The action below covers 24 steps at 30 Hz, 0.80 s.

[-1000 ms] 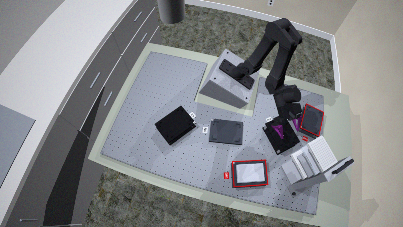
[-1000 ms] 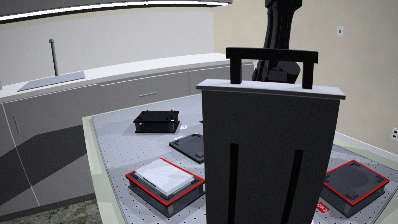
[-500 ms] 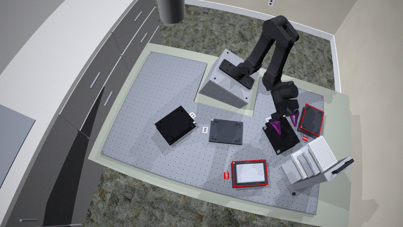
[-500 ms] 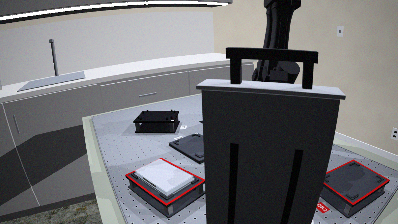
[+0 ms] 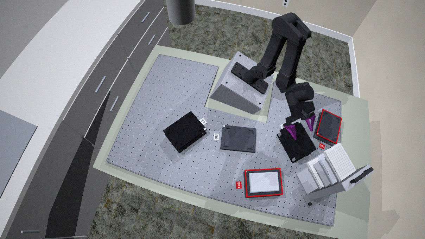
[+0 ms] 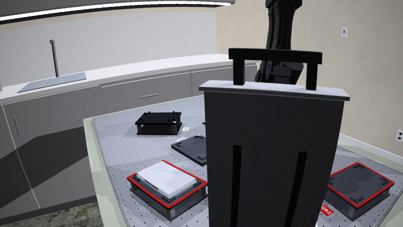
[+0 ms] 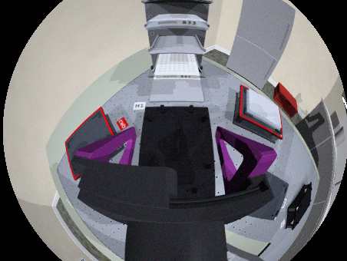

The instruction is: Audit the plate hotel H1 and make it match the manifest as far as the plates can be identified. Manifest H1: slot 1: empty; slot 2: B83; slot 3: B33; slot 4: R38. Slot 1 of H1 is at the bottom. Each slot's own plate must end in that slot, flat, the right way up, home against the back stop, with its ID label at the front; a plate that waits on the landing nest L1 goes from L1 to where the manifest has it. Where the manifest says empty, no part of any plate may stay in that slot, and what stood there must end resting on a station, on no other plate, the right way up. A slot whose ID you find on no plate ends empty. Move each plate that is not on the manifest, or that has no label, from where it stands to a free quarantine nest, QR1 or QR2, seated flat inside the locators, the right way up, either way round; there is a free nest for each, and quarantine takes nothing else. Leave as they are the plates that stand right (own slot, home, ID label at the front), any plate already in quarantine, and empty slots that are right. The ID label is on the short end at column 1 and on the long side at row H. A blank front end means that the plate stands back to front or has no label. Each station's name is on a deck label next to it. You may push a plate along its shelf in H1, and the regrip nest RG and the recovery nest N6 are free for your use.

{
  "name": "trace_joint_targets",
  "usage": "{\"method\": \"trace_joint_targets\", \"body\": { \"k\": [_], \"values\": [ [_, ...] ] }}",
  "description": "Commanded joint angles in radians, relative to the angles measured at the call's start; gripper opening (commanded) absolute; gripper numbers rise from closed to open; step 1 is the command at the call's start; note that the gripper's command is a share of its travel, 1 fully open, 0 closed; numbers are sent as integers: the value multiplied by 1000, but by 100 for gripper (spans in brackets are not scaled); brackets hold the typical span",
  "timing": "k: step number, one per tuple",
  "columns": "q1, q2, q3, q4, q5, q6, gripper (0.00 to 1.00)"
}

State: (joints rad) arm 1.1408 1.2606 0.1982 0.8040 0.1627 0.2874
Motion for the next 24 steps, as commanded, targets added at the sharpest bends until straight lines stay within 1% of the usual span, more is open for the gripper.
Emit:
{"method": "trace_joint_targets", "body": {
  "k": [1,5,8,10,17,18,19,20,24],
  "values": [
    [-3,-71,-5,-50,14,8,100],
    [-4,-126,-23,-102,14,8,100],
    [-5,-176,-4,-147,14,7,100],
    [-5,-176,-4,-147,14,7,100],
    [-6,-282,11,-255,13,7,100],
    [-6,-286,13,-261,13,7,100],
    [7,-262,-26,-239,15,9,100],
    [14,-219,-34,-200,18,9,100],
    [26,-136,-56,-102,29,14,100]
  ]
}}
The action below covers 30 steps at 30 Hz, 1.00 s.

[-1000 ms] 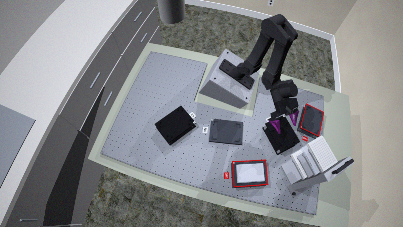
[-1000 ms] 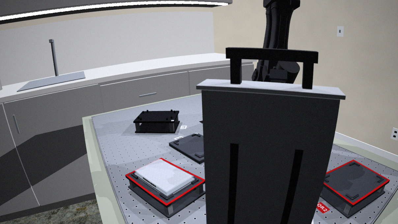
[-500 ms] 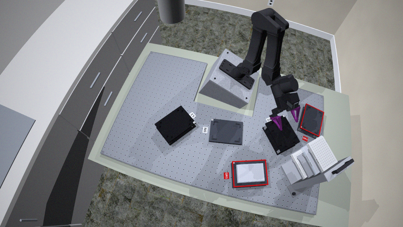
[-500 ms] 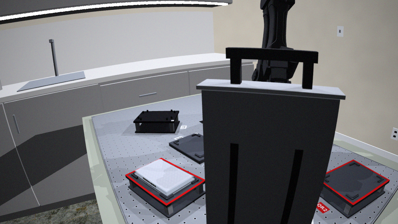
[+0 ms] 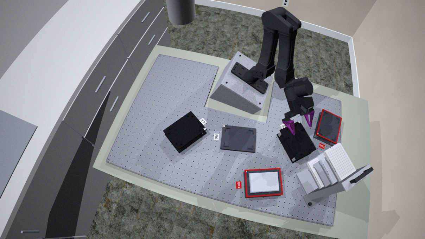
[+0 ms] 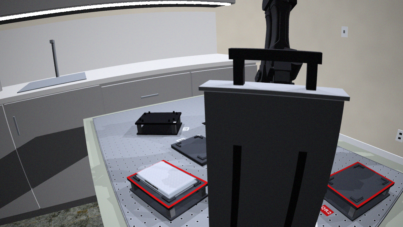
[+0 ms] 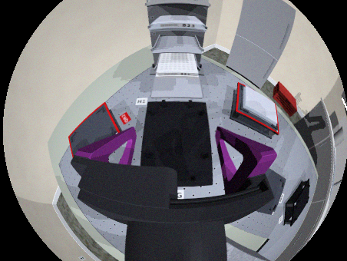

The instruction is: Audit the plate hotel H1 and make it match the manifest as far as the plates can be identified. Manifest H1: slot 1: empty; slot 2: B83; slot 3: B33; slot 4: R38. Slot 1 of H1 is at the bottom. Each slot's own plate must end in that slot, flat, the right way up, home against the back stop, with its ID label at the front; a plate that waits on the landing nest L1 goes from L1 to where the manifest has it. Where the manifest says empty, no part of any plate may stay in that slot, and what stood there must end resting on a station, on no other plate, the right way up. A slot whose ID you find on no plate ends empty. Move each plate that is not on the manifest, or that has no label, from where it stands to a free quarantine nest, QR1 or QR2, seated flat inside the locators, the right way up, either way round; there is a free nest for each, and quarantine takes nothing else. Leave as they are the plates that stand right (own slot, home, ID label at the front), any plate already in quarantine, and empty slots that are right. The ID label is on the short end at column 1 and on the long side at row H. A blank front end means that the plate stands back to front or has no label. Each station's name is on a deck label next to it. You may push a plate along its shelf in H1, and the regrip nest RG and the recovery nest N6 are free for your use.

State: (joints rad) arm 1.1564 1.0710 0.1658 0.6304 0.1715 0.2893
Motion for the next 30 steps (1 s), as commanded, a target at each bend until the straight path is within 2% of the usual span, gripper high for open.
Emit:
{"method": "trace_joint_targets", "body": {
  "k": [1,3,11,12,15,16,18,26,30],
  "values": [
    [13,81,-27,99,22,13,100],
    [13,81,-27,99,22,13,100],
    [35,313,-48,338,42,23,100],
    [36,324,-50,357,43,22,100],
    [29,344,-55,389,46,19,100],
    [29,349,-33,399,47,20,100],
    [29,354,-29,408,48,19,100],
    [30,364,-29,421,48,18,100],
    [9,373,0,415,32,9,100]
  ]
}}
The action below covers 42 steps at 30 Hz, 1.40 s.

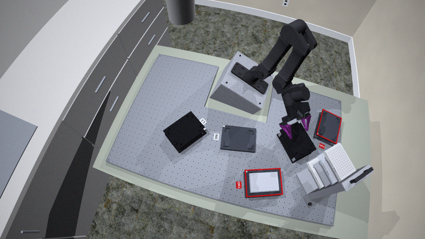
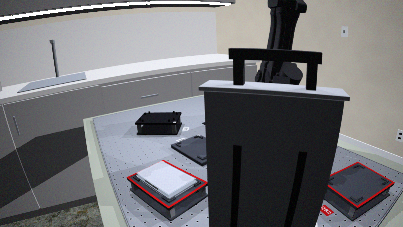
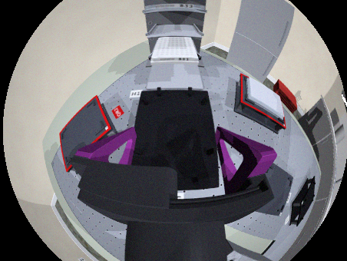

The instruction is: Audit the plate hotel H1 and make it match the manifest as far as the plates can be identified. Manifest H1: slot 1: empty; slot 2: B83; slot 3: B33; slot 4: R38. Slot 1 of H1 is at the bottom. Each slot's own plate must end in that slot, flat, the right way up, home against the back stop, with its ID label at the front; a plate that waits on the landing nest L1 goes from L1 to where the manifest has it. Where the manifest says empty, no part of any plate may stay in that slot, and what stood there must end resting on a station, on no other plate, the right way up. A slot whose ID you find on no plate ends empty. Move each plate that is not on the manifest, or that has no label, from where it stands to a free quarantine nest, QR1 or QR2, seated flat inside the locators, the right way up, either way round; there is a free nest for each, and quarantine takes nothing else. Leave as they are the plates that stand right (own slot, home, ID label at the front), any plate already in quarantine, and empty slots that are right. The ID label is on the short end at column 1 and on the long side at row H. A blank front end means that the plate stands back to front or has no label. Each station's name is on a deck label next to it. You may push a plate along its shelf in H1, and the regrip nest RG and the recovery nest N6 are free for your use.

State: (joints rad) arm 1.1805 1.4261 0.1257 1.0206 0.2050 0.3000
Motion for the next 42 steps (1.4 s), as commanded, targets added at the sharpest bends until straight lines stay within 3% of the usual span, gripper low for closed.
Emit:
{"method": "trace_joint_targets", "body": {
  "k": [1,42],
  "values": [
    [-17,20,45,23,-8,-3,100],
    [-82,131,223,-53,-68,-24,100]
  ]
}}
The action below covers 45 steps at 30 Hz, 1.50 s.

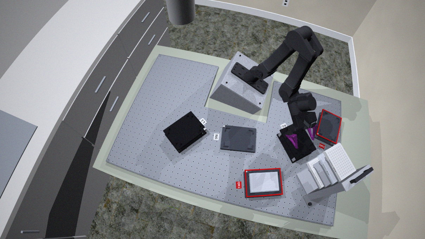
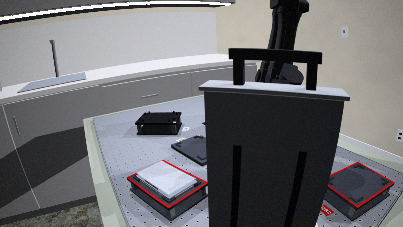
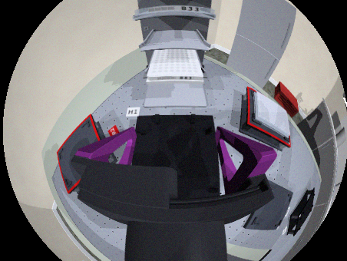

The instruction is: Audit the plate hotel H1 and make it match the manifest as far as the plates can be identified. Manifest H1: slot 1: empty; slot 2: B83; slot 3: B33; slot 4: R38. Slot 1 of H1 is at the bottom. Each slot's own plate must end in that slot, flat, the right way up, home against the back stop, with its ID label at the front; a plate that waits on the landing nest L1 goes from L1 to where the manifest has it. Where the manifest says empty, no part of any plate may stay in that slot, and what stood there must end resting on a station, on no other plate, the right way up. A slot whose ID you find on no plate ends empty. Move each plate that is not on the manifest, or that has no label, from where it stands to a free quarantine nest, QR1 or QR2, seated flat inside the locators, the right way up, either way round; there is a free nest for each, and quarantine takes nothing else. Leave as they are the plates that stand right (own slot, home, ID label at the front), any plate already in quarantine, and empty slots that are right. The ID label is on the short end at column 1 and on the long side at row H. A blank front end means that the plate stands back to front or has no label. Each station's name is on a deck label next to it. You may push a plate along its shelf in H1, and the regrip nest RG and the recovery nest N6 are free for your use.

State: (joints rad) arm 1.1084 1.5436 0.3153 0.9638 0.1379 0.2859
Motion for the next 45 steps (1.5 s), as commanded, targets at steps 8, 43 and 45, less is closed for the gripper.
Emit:
{"method": "trace_joint_targets", "body": {
  "k": [8,43,45],
  "values": [
    [-24,37,75,-25,-17,-13,100],
    [-62,126,240,-100,-52,-23,100],
    [-64,132,251,-104,-54,-23,100]
  ]
}}
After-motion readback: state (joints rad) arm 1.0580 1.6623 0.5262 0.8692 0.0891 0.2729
